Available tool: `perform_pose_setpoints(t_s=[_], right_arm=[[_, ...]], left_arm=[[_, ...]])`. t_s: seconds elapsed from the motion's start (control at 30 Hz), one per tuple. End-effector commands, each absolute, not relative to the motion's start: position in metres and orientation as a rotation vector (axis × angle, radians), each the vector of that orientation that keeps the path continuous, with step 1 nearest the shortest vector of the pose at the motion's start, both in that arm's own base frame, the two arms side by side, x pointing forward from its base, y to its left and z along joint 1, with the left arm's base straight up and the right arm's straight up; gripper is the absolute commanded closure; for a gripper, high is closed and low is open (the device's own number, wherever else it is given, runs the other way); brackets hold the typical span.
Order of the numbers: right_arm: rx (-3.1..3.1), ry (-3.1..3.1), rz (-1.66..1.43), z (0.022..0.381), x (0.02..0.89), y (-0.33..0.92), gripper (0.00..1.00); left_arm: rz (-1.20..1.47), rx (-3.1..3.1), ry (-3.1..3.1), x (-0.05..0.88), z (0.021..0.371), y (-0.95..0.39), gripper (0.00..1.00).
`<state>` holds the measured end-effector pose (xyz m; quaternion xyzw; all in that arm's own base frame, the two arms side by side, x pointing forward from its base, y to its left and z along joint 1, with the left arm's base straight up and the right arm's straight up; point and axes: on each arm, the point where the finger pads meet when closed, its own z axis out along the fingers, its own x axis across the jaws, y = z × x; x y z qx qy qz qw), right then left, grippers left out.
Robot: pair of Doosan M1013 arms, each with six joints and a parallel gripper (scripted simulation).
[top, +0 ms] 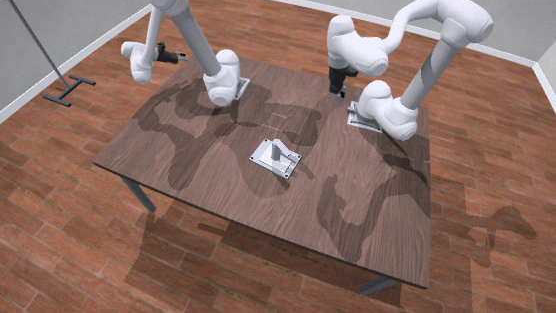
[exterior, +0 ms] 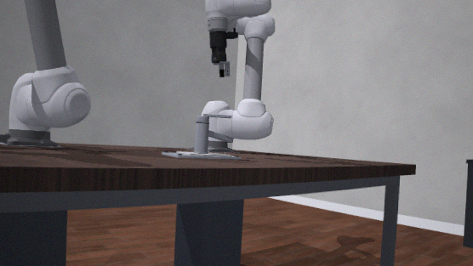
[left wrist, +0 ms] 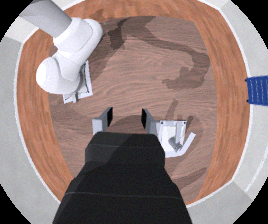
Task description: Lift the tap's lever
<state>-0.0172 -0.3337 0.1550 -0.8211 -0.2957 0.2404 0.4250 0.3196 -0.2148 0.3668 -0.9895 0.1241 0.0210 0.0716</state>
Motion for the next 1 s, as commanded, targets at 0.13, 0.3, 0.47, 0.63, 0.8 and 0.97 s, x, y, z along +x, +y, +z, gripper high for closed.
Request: perform_pose_setpoints(t_s=[0.13,0.3,0.47,0.63,0.8,0.97], right_arm=[[-2.180,-0.512,0.395,0.151,-0.013,-0.318,0.00],[-2.241,-0.373,0.273,0.151,-0.006,-0.314,0.00],[-2.269,-0.300,0.210,0.151,-0.002,-0.314,0.00],[-2.304,-0.196,0.120,0.153,0.004,-0.315,0.00],[-2.328,-0.115,0.050,0.155,0.008,-0.318,0.00],[-2.342,-0.058,0.001,0.157,0.011,-0.321,0.00]], left_arm=[[0.062,-2.974,0.373,0.320,0.367,-0.215,0.00],[0.062,-2.974,0.373,0.320,0.367,-0.215,0.00],[0.062,-2.974,0.373,0.320,0.367,-0.215,0.00],[0.062,-2.974,0.373,0.320,0.367,-0.215,0.00],[0.062,-2.974,0.373,0.320,0.367,-0.215,0.00],[0.062,-2.974,0.373,0.320,0.367,-0.215,0.00]])
